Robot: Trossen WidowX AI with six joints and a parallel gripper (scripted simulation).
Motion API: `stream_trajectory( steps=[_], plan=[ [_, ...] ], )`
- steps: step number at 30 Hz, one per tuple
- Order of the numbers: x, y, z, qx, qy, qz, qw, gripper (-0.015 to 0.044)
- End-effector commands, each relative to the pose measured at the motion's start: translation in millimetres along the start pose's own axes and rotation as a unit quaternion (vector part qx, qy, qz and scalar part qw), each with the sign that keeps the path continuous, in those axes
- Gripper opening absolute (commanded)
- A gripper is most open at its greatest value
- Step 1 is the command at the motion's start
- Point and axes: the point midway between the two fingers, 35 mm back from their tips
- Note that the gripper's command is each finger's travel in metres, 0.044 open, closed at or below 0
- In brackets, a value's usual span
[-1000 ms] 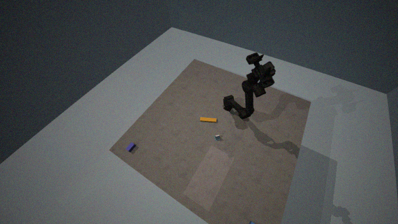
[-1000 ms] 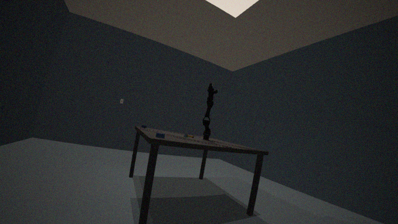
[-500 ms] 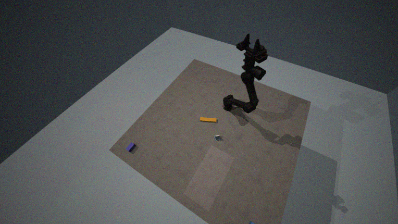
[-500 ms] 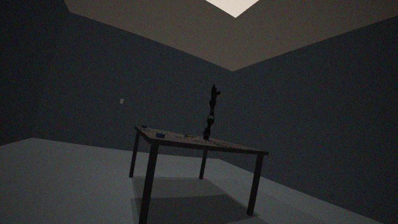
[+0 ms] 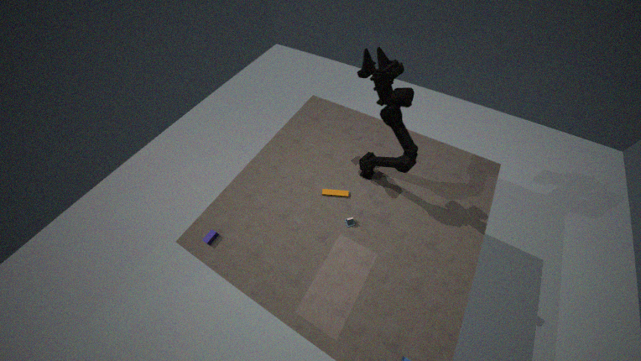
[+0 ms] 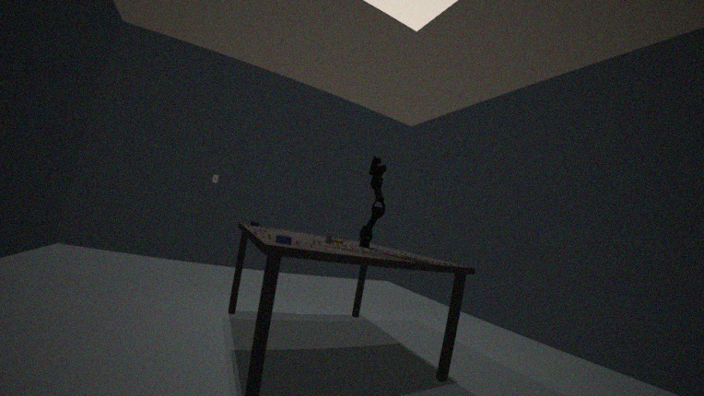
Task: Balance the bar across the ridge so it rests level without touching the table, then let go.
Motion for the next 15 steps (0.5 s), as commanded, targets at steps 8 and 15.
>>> stream_trajectory(
  steps=[8, 15],
  plan=[
    [10.4, -75.5, -25.4, 0.051, 0.051, -0.095, 0.993, 0.0315],
    [8.4, -124.4, -53.5, 0.067, 0.095, -0.166, 0.979, 0.0315]
  ],
)
Point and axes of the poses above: the point midway between the two fingers, 35 mm back from their tips, its own x axis out along the fingers, its own y axis across the jaws, z = x × y, and after that the axes turned 6 degrees about x, right-handed
